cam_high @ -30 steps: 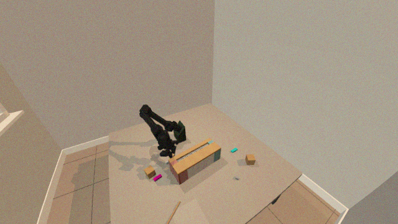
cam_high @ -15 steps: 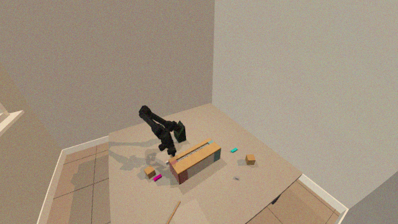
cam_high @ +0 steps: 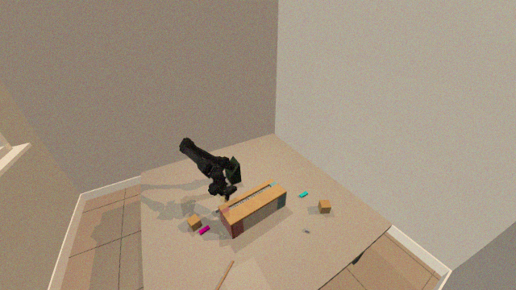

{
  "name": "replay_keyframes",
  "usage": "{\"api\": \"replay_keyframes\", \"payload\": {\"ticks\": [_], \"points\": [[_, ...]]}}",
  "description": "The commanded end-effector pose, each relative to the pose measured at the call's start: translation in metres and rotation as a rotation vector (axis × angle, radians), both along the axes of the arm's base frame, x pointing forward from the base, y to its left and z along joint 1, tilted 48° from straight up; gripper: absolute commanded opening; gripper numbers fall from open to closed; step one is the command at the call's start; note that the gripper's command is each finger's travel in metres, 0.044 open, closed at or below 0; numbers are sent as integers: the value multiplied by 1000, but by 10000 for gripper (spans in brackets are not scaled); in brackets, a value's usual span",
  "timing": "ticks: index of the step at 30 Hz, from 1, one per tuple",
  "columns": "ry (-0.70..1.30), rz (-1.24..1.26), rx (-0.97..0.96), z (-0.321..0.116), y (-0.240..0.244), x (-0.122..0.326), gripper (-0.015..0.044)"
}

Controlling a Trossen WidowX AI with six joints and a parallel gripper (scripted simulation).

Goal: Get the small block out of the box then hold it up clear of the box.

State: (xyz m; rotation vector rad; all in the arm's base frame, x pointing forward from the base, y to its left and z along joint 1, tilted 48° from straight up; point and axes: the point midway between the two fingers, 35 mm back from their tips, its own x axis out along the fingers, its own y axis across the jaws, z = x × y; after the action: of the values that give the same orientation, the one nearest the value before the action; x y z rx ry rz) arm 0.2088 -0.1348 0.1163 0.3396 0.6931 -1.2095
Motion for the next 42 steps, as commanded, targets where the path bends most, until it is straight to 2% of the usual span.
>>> {"api": "replay_keyframes", "payload": {"ticks": [1,42], "points": [[104,85,-34,2,2,1,0],[1484,1137,-415,14,34,-2,0]]}}
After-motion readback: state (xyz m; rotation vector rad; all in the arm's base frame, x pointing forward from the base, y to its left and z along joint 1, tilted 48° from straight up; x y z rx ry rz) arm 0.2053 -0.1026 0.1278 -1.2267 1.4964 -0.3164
